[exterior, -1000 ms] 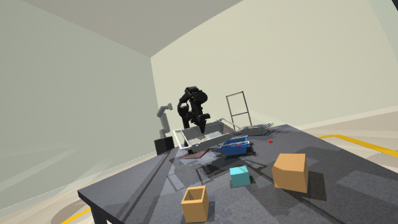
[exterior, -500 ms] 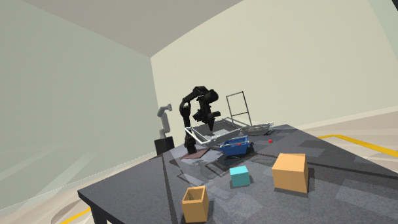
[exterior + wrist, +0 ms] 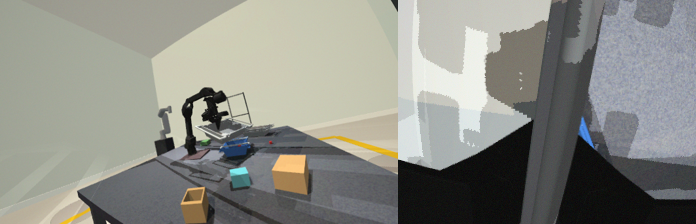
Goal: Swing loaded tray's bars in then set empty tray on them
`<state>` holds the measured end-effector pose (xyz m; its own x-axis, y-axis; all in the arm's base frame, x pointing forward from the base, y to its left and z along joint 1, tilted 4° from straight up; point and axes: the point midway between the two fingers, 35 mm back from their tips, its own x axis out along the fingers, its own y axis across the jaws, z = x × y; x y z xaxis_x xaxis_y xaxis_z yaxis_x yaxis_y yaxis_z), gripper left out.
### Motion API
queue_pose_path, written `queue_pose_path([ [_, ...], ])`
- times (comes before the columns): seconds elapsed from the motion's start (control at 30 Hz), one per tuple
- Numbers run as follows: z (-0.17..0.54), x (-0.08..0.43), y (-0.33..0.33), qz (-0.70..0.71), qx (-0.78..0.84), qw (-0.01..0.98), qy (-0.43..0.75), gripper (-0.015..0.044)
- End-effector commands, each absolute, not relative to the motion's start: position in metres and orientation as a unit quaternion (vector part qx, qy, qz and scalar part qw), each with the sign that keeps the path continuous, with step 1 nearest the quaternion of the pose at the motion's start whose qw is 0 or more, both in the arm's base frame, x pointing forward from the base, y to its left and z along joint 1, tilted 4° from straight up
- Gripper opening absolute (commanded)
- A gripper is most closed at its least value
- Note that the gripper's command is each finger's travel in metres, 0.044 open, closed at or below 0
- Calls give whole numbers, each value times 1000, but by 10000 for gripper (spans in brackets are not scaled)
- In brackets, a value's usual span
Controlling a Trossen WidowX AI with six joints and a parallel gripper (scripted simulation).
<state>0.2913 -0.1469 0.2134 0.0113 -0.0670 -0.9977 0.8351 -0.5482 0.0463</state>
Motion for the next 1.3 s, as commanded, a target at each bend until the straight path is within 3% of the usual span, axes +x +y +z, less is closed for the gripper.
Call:
queue_pose_path([
  [0.0,216,302,-131,-619,608,378,323,0],
  [0.8,211,329,-42,-569,556,453,403,0],
  [1.27,211,330,-39,-568,554,454,405,0],
])
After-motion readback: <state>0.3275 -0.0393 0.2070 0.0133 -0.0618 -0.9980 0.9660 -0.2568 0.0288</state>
